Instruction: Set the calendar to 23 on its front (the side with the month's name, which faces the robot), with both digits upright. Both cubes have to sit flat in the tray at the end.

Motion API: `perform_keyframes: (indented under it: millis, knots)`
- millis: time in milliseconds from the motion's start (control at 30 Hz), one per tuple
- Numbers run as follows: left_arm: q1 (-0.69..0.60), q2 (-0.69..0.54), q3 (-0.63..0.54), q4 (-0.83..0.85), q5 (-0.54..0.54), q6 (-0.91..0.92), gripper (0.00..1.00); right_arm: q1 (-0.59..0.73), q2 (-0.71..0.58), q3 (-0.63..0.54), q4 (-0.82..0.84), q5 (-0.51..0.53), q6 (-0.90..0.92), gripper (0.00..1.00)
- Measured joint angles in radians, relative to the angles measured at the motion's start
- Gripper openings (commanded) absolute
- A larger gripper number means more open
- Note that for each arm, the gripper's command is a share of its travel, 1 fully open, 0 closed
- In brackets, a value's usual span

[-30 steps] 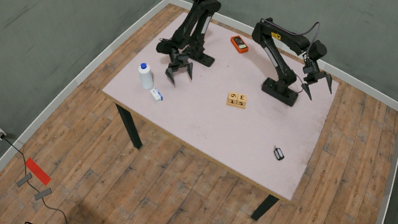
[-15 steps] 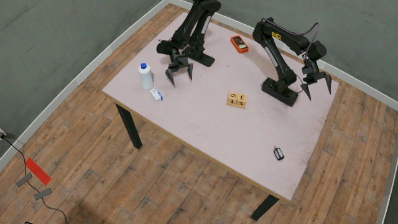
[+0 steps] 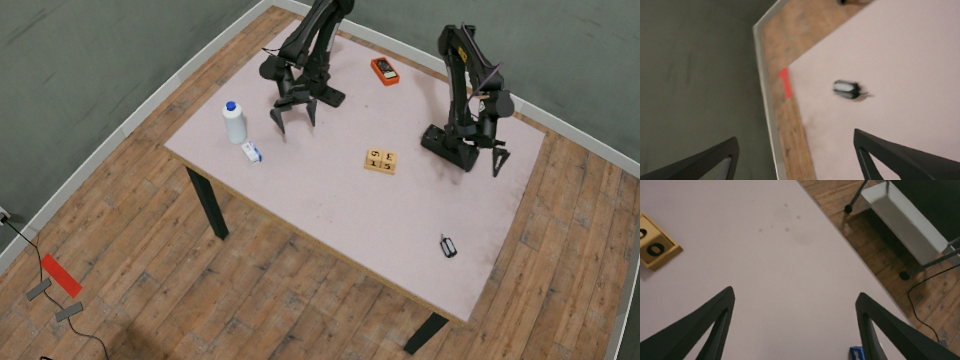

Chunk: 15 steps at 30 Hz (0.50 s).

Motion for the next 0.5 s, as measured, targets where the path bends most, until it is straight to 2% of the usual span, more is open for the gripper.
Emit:
perform_keyframes:
  millis: [333, 500]
  knots:
    - [-0.435, 0.146, 0.042, -0.083, -0.128, 0.089, 1.0, 0.226, -0.082, 0.239, -0.21, 0.206, 0.143, 1.0]
    - [-0.578, 0.193, 0.058, -0.121, -0.187, 0.121, 1.0, 0.296, -0.105, 0.315, -0.301, 0.294, 0.202, 1.0]
